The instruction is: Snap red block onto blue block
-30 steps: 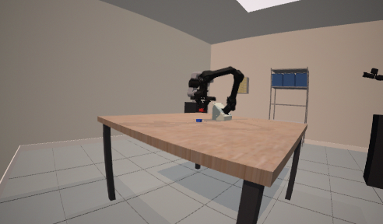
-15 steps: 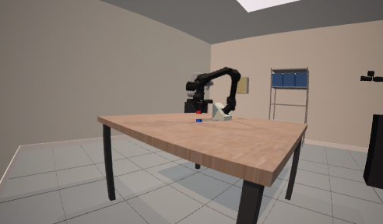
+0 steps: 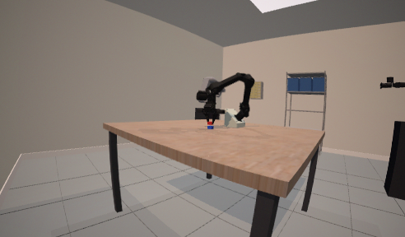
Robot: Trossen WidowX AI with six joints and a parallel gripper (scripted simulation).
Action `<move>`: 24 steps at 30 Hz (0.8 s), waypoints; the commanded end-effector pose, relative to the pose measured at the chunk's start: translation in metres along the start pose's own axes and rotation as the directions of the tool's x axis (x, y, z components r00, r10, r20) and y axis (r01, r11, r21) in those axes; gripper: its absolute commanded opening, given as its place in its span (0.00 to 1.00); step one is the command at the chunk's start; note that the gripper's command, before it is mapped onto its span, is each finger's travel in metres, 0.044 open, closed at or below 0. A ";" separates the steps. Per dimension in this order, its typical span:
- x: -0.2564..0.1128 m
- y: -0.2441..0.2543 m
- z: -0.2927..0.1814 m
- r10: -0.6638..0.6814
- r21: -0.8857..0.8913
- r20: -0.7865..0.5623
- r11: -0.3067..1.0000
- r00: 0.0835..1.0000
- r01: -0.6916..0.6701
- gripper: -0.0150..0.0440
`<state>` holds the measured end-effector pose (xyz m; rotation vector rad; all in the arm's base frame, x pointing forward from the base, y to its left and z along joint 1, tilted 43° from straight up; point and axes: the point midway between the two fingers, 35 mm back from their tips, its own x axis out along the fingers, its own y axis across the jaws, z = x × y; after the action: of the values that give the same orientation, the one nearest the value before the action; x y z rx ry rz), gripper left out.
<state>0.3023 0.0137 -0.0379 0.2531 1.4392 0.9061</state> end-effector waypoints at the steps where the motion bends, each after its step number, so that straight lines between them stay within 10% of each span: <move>1: 0.006 0.001 -0.001 0.005 0.007 0.001 1.000 1.000 -0.005 0.25; 24: 0.015 0.002 -0.001 0.005 0.007 0.001 1.000 1.000 -0.005 0.25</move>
<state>0.2994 0.0218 -0.0456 0.2563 1.4423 0.9060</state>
